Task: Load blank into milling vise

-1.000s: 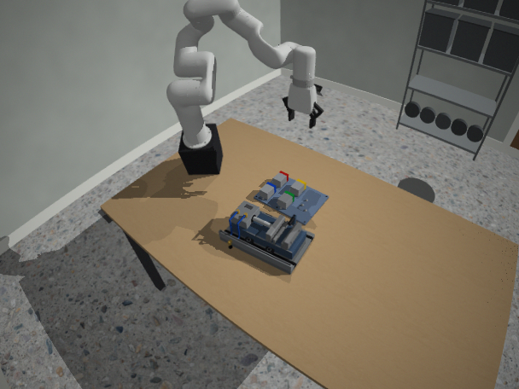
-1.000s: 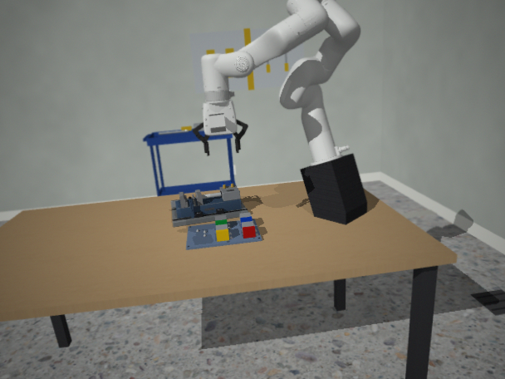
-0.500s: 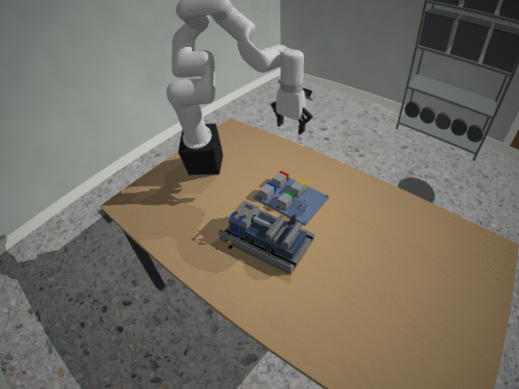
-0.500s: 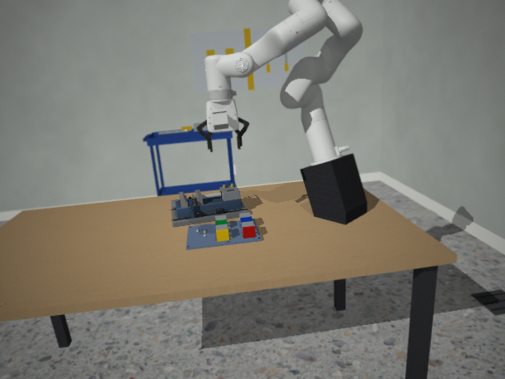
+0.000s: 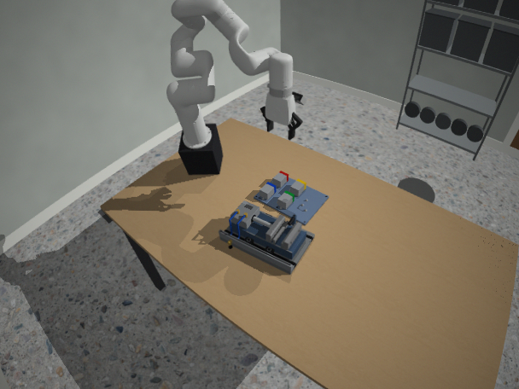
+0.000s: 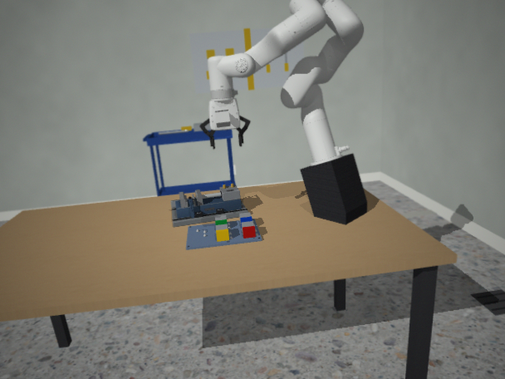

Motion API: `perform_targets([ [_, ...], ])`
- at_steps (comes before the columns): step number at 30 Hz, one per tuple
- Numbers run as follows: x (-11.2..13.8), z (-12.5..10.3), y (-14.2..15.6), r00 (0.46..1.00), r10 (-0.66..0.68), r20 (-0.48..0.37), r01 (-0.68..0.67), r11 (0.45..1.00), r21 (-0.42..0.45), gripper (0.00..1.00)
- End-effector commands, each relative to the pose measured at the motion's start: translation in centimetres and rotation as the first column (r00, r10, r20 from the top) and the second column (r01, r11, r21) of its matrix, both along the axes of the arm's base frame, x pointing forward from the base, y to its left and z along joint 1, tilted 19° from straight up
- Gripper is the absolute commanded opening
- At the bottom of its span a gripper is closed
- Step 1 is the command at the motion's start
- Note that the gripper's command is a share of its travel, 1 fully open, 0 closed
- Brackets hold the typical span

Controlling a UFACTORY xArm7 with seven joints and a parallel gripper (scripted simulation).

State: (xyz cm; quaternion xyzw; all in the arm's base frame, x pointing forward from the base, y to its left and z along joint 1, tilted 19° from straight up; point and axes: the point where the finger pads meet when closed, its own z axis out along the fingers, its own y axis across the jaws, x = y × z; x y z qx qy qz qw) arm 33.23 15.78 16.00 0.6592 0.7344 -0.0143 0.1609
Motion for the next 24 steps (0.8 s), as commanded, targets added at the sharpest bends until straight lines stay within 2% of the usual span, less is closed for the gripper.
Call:
perform_targets([
  [1, 0.1, 0.2, 0.1, 1.000, 0.004, 0.003, -0.004, 1.000, 0.001, 1.00],
  [24, 0.2, -0.1, 1.2, 1.000, 0.004, 0.003, -0.004, 1.000, 0.001, 1.00],
])
